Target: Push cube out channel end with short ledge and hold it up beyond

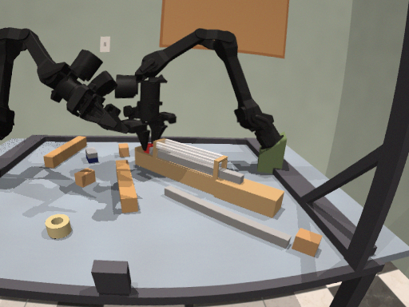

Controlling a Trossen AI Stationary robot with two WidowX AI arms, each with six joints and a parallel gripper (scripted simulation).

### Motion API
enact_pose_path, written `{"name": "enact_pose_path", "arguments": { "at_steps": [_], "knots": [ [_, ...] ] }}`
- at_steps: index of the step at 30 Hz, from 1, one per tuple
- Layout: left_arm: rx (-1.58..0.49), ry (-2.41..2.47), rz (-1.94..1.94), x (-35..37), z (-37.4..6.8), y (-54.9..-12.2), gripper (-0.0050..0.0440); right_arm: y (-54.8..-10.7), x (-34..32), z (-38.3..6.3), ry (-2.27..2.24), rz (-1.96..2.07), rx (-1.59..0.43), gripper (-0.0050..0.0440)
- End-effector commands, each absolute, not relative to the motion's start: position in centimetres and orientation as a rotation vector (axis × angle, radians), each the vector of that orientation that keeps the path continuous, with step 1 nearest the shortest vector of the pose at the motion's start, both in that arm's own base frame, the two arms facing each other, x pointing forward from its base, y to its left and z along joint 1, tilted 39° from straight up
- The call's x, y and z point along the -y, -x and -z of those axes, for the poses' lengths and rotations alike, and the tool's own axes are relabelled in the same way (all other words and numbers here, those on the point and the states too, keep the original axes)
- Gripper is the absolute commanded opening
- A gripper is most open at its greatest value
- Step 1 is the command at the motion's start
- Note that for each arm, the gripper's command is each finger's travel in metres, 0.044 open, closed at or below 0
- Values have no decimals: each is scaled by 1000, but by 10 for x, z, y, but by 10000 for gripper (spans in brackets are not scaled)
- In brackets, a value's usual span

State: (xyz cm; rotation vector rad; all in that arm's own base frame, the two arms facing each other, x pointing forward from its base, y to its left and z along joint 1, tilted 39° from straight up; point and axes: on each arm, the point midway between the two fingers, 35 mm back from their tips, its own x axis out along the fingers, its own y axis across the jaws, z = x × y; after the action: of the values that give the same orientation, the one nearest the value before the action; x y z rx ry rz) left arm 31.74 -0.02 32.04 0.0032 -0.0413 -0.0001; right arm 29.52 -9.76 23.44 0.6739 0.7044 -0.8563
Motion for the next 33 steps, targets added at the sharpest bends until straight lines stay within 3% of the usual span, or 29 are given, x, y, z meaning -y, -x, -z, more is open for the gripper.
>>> {"name": "enact_pose_path", "arguments": {
  "at_steps": [1,4,5,20,33],
  "knots": [
    [65,0,1,1,-329,-315,327,-297,100,-233,-676,851,-694,170],
    [65,0,1,1,-329,-315,327,-297,99,-235,-676,851,-693,170],
    [65,0,1,1,-329,-315,327,-297,99,-235,-676,851,-693,0],
    [65,0,1,1,-329,-315,327,-297,99,-235,-676,851,-693,0],
    [65,0,1,1,-329,-315,327,-294,103,-261,-680,847,-683,0]
  ]
}}
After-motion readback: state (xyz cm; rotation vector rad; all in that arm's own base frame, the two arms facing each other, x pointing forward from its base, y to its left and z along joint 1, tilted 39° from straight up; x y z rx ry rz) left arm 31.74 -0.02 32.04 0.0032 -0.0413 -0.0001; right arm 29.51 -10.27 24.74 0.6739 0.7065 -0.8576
